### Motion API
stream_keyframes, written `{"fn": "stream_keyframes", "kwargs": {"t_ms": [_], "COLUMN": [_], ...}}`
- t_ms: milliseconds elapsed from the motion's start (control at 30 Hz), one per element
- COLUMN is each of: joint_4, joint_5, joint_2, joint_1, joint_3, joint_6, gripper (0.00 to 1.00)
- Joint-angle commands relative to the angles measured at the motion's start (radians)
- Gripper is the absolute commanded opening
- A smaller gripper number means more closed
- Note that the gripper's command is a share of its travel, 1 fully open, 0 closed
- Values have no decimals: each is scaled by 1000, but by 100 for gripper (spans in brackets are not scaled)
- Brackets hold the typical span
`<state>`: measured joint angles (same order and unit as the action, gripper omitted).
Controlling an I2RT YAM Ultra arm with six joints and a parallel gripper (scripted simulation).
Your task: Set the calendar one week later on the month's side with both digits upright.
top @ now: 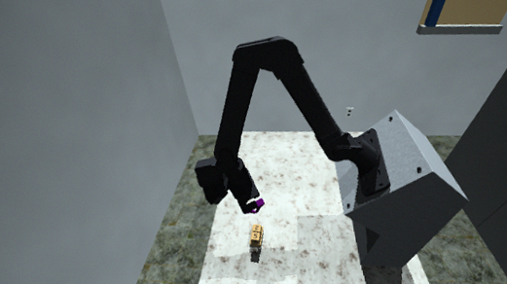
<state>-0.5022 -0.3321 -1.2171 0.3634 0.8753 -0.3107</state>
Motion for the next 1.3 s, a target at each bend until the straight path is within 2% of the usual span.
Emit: {"fn": "stream_keyframes", "kwargs": {"t_ms": [0, 567, 633, 700, 800, 1033, 1100, 1167, 1267], "joint_4": [0, 3, 66, 196, 279, 445, 445, 508, 511], "joint_5": [0, 1, 29, 87, 124, 199, 199, 227, 228], "joint_2": [6, 11, -5, -38, -59, -101, -101, -116, -117], "joint_1": [0, 0, -16, -49, -70, -113, -113, -129, -130], "joint_3": [3, 4, -22, -76, -110, -180, -180, -205, -207], "joint_6": [0, 3, 54, 161, 230, 367, 367, 419, 422], "gripper": [100, 100, 100, 100, 100, 100, 100, 100, 100]}}
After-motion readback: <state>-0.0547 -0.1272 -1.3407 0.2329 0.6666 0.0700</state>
